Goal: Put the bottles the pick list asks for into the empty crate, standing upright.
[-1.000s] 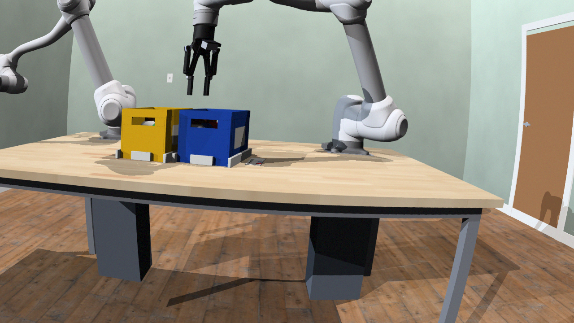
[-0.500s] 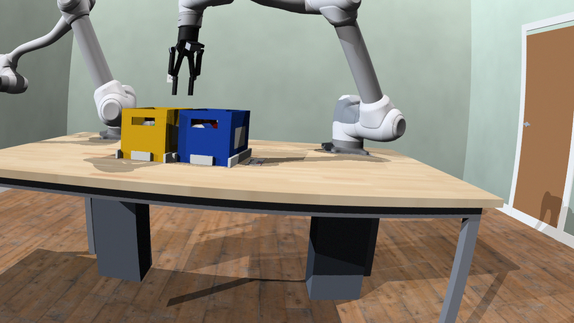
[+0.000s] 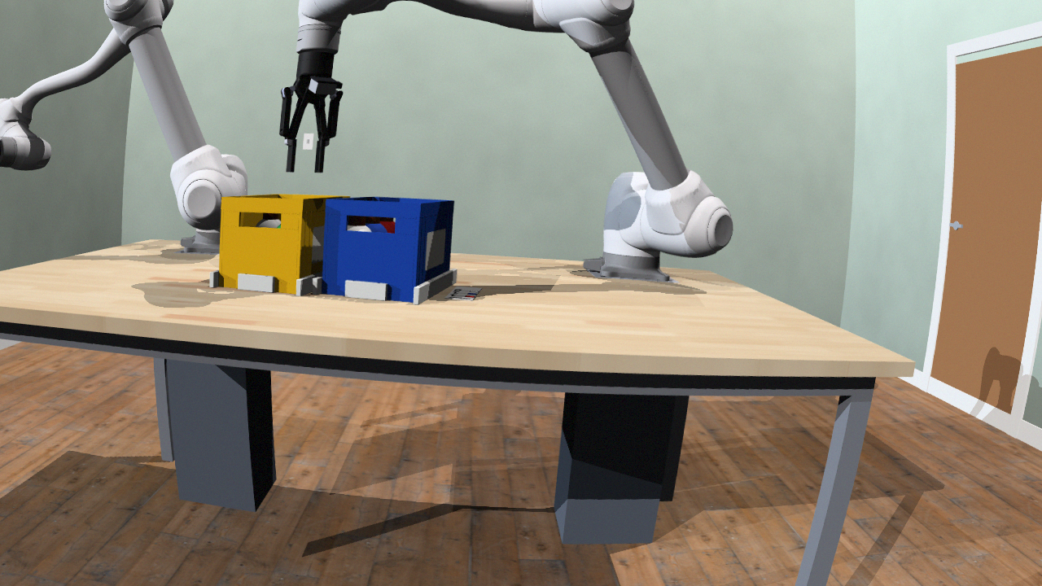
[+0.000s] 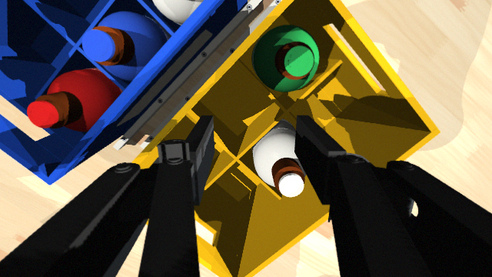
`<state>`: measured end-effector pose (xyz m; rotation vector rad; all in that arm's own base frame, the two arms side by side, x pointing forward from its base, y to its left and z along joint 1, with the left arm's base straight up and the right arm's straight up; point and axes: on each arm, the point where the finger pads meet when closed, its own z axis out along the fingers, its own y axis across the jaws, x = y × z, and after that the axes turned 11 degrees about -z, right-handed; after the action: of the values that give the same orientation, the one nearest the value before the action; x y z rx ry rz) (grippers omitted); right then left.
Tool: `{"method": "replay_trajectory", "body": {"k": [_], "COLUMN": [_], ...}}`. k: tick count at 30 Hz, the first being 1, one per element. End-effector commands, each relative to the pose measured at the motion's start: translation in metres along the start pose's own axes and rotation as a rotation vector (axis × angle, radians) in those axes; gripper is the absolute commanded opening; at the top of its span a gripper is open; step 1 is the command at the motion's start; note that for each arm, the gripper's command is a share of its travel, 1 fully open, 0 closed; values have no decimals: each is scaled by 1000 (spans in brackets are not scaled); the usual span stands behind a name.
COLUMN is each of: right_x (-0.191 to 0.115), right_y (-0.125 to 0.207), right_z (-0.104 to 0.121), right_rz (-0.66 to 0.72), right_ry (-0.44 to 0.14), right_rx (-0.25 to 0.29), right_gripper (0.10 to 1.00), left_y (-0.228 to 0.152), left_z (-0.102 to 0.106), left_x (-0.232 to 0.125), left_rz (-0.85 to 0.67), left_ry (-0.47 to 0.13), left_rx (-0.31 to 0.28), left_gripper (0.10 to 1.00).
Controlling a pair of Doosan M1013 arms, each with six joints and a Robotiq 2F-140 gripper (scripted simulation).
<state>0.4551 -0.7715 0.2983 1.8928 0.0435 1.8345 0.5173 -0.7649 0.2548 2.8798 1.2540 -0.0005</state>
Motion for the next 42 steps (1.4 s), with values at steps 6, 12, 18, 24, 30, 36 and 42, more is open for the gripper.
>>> {"method": "replay_trajectory", "body": {"k": [6,12,18,24,30,36,42], "right_x": [1,1,1,1,1,1,1], "right_y": [1,1,1,1,1,1,1], "right_z": [0,0,0,0,0,0,0], "right_rz": [-2,-2,-2,-2,-2,-2,-2], "right_ry": [1,1,1,1,1,1,1], "right_rx": [0,0,0,0,0,0,0], "right_gripper": [1000,1000,1000,1000,1000,1000,1000], "left_y": [12,22,29,30,30,30,30], "left_z": [-1,-1,-1,-1,0,5,13], "left_x": [-34,-62,-81,-84,-84,-84,-84], "left_rz": [0,0,0,0,0,0,0], "left_ry": [0,0,0,0,0,0,0], "left_rx": [-1,-1,-1,-1,-1,-1,-1], "left_gripper": [442,442,442,442,442,442,442]}}
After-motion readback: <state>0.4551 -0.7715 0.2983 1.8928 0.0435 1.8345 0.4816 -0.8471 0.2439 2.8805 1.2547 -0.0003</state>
